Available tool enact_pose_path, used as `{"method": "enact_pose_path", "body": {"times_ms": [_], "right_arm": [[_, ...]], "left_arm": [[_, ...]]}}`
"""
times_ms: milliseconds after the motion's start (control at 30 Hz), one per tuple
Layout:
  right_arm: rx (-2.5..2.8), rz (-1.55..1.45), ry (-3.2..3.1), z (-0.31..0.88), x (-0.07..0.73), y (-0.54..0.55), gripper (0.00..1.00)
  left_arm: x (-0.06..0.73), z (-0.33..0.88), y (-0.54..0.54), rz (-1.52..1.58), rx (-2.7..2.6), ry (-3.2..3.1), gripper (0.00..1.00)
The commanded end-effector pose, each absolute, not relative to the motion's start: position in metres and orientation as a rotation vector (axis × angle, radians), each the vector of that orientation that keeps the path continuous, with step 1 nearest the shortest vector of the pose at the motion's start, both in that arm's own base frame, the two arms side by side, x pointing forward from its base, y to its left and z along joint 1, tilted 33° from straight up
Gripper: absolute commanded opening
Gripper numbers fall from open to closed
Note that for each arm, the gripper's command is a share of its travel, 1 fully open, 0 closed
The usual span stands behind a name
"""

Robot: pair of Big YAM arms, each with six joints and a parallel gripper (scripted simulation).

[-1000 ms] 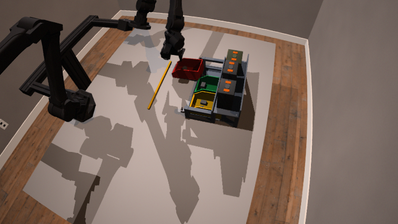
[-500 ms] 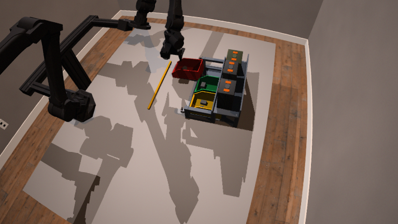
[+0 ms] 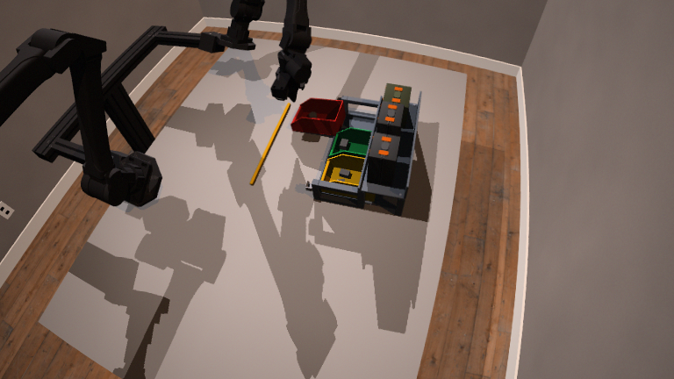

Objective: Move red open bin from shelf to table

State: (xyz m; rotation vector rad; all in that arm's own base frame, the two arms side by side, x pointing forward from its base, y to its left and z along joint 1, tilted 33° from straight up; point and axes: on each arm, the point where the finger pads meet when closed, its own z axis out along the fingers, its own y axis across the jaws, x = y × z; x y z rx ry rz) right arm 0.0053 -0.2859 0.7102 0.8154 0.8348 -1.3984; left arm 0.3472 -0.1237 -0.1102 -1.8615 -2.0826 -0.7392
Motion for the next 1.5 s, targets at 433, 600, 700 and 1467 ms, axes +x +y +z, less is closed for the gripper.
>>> {"method": "enact_pose_path", "body": {"times_ms": [433, 600, 700, 1467], "right_arm": [[0.788, -1.419, 0.791, 0.721, 0.001, -0.27, 1.0], [0.788, -1.419, 0.791, 0.721, 0.001, -0.27, 1.0], [0.788, -1.419, 0.791, 0.721, 0.001, -0.27, 1.0], [0.788, -1.419, 0.791, 0.721, 0.001, -0.27, 1.0]], "left_arm": [[0.36, -0.095, -0.148, -0.766, -1.906, -2.116, 0.0], [0.359, -0.095, -0.148, -0.765, -1.906, -2.114, 0.0], [0.359, -0.095, -0.148, -0.765, -1.905, -2.113, 0.0], [0.36, -0.077, -0.161, -0.767, -1.909, -2.125, 0.0]]}}
